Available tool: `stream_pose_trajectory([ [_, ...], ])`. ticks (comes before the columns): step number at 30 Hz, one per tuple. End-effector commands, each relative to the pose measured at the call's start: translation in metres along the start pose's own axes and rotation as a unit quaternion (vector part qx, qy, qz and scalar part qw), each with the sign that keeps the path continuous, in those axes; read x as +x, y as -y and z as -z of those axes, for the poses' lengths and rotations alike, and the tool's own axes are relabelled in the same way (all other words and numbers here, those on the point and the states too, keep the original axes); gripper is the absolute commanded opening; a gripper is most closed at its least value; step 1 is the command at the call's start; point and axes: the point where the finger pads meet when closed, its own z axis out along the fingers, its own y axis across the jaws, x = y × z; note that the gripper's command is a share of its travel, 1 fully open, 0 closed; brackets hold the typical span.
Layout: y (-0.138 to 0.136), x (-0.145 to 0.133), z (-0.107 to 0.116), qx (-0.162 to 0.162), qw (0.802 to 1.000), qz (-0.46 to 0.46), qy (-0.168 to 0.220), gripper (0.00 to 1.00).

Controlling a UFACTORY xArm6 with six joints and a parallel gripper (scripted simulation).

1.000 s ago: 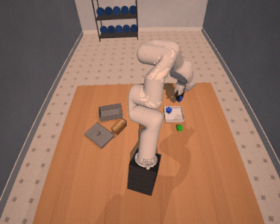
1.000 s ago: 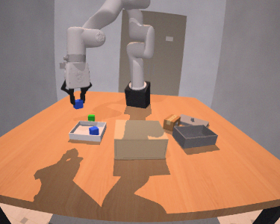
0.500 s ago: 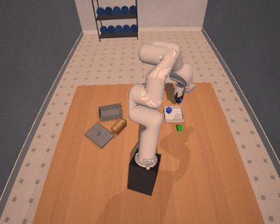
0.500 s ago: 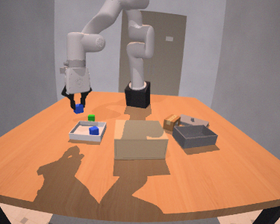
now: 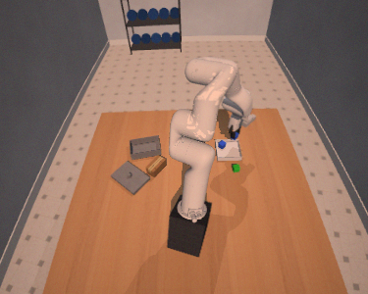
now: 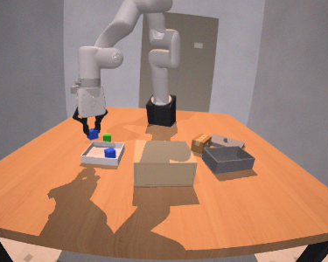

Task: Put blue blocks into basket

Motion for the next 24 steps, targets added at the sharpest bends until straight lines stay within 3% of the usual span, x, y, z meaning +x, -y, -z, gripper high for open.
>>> stream_pose_trajectory([
  [1, 0.002, -0.001, -0.007, 0.002, 1.000, 0.000, 0.001, 0.00],
  [24, 0.002, -0.001, -0.047, 0.002, 1.000, 0.000, 0.001, 0.00],
])
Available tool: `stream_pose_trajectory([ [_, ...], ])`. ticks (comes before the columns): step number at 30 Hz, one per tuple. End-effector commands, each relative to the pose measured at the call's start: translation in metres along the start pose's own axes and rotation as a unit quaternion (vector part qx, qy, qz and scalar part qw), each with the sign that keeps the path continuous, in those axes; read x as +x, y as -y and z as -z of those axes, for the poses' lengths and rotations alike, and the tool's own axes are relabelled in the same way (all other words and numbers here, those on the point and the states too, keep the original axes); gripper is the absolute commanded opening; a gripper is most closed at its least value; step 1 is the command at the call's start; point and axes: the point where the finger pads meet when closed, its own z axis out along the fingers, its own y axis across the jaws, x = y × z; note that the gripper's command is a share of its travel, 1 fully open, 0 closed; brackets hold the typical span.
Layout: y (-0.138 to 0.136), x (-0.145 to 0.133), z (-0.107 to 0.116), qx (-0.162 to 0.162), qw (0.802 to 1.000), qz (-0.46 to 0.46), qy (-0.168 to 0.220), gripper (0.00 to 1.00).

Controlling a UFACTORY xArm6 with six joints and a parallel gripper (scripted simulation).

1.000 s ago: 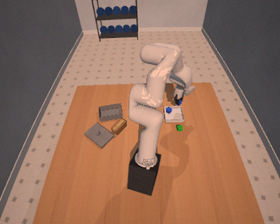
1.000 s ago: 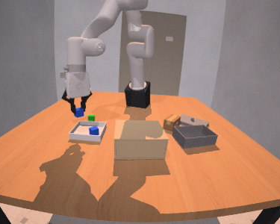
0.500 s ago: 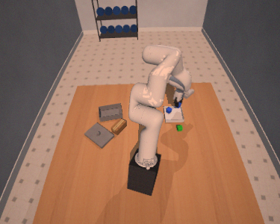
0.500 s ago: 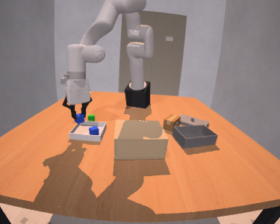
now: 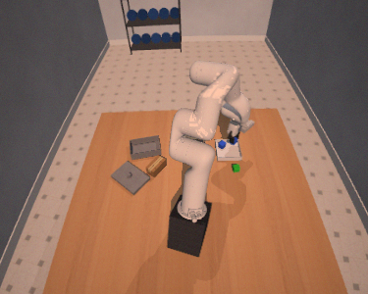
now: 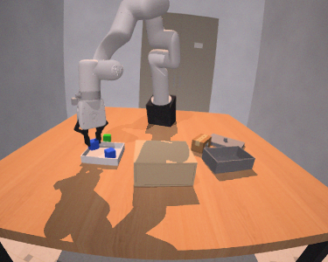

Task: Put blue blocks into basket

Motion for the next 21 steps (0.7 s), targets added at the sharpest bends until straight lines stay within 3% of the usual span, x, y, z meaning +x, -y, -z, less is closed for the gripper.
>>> stream_pose_trajectory([
  [1, 0.002, -0.001, -0.006, 0.002, 1.000, 0.000, 0.001, 0.00],
  [21, 0.002, -0.001, -0.026, 0.002, 1.000, 0.000, 0.001, 0.00],
])
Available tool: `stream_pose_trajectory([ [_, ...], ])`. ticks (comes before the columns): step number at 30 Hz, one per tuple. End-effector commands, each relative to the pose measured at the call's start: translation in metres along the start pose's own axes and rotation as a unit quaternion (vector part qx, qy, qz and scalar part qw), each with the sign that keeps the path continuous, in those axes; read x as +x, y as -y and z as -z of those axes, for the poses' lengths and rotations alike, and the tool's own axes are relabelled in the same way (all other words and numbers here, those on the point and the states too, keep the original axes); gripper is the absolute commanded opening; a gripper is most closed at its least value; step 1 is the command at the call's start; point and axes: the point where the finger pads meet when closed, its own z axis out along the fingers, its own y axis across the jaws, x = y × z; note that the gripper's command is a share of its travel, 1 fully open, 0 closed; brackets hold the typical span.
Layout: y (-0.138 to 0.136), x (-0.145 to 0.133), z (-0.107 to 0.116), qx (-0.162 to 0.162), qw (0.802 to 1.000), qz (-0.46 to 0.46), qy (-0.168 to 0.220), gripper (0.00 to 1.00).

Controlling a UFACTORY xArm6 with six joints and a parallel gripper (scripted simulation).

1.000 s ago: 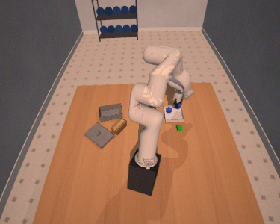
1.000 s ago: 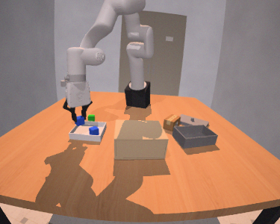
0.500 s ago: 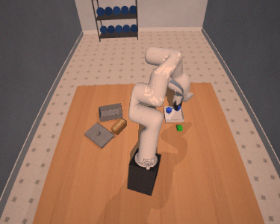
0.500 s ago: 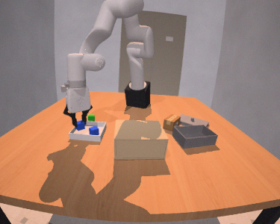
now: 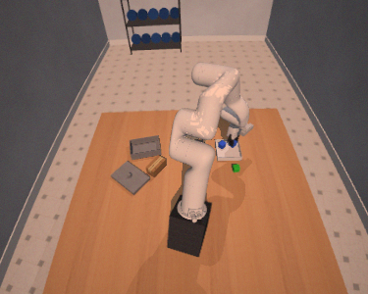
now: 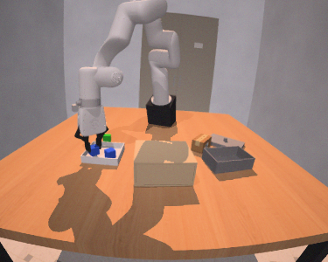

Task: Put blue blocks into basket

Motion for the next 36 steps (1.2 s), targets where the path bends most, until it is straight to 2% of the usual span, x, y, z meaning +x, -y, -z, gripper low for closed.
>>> stream_pose_trajectory([
  [1, 0.0017, -0.0005, -0.0020, 0.002, 1.000, 0.000, 0.001, 0.00],
  [34, 0.0018, -0.0005, -0.0065, 0.002, 1.000, 0.000, 0.001, 0.00],
  [35, 0.0018, -0.0005, -0.0065, 0.002, 1.000, 0.000, 0.001, 0.56],
  [36, 0.0018, -0.0005, -0.0065, 0.002, 1.000, 0.000, 0.001, 0.56],
])
